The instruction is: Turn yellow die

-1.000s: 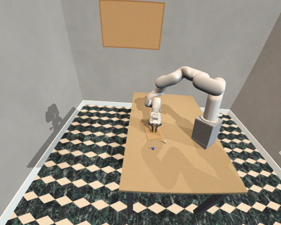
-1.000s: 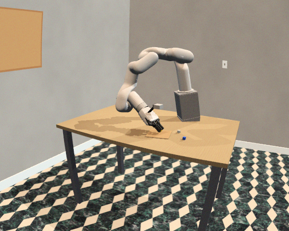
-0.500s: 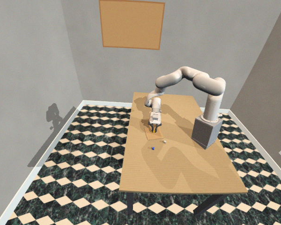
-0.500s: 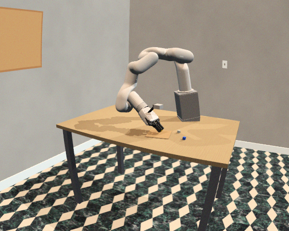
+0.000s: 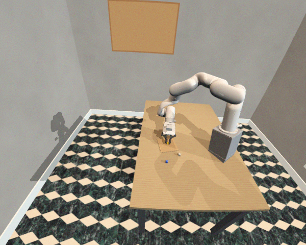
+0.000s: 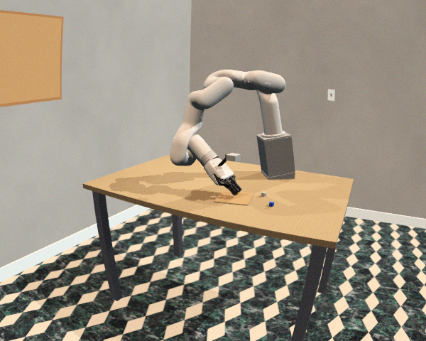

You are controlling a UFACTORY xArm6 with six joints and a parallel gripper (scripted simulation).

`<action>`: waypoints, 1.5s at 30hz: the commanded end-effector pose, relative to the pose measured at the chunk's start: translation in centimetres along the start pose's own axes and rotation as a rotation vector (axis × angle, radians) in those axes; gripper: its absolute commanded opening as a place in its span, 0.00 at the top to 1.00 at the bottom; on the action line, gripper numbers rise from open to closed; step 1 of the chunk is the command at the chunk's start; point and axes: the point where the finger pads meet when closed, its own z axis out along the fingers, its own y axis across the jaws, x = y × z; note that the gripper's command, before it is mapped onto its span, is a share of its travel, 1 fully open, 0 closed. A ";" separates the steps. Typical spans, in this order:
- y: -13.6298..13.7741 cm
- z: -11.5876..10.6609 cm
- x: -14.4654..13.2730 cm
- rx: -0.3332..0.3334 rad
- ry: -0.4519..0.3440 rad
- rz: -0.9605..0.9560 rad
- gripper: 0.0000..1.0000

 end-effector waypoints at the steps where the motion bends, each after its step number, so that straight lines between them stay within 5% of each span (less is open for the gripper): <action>1: 0.1 -0.1 0.0 -0.002 -0.001 -0.002 0.89; 45: 0.1 0.6 -0.8 -0.002 -0.001 -0.002 0.89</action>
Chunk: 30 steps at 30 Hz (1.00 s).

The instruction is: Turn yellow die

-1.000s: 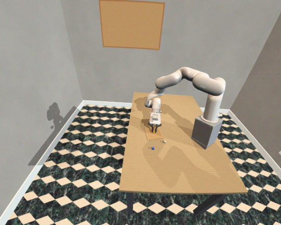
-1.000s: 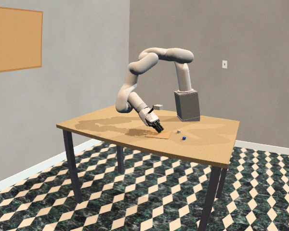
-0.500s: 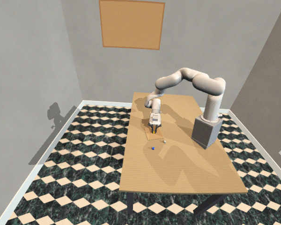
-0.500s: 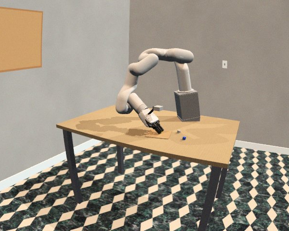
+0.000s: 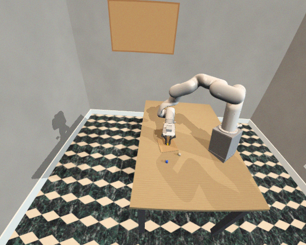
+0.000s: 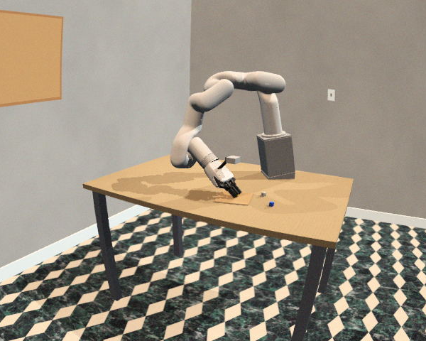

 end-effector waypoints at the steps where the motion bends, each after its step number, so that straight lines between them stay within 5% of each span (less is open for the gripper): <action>1: 0.1 -0.1 0.0 -0.002 -0.001 -0.002 0.89; 17: 0.1 -0.1 0.0 -0.002 -0.001 -0.002 0.89; 30: 0.1 -0.1 0.0 -0.002 -0.001 -0.002 0.73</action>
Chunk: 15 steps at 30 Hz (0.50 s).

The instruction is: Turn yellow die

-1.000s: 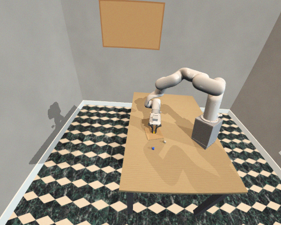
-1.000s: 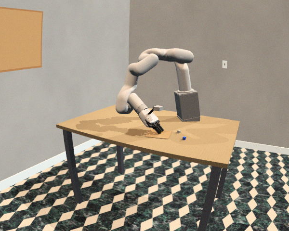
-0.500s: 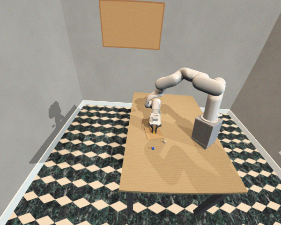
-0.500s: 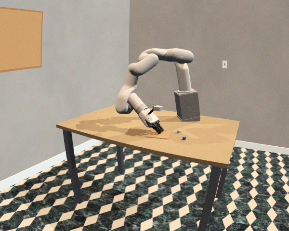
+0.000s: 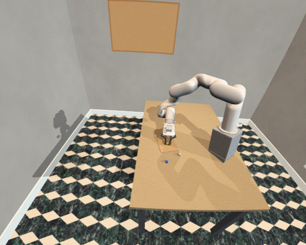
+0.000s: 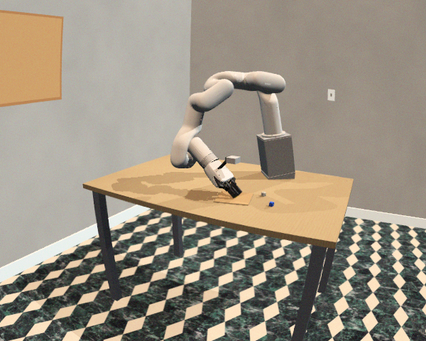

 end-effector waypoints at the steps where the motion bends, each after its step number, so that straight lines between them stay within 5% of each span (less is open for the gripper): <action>1: 0.1 -0.1 0.0 -0.002 -0.001 -0.002 0.73; 15: 0.1 -0.1 0.0 -0.002 -0.001 -0.002 0.69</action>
